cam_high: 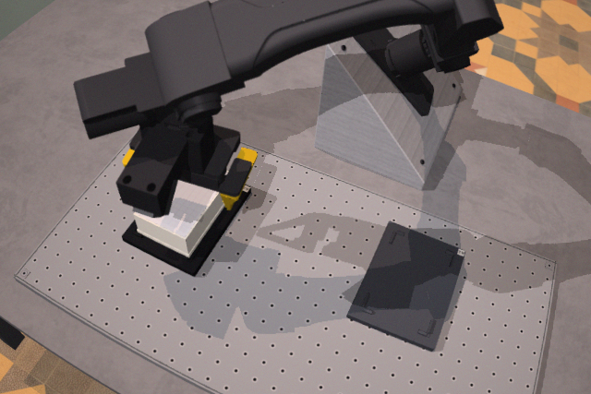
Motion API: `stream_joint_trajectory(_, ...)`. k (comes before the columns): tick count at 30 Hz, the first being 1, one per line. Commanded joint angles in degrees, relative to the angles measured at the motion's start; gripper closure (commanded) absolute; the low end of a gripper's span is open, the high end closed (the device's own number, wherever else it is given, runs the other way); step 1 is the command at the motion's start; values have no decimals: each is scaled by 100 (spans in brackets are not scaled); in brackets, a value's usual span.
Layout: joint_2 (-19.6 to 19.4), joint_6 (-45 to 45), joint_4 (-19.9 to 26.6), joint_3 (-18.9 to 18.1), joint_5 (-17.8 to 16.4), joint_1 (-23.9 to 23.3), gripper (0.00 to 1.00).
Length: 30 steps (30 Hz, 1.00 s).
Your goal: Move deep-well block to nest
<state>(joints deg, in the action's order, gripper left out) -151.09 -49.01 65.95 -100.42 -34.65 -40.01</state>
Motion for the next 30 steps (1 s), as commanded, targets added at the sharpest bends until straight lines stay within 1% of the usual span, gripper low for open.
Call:
stream_joint_trajectory(1,32,52,-75,-20,-30,-207,0)
stream_joint_trajectory(2,32,52,-75,-20,-30,-207,0)
stream_joint_trajectory(6,-229,420,-61,4,-133,-458,0)
stream_joint_trajectory(10,-364,227,-215,136,-43,-638,0)
stream_joint_trajectory(30,-365,226,-215,134,-43,-638,0)
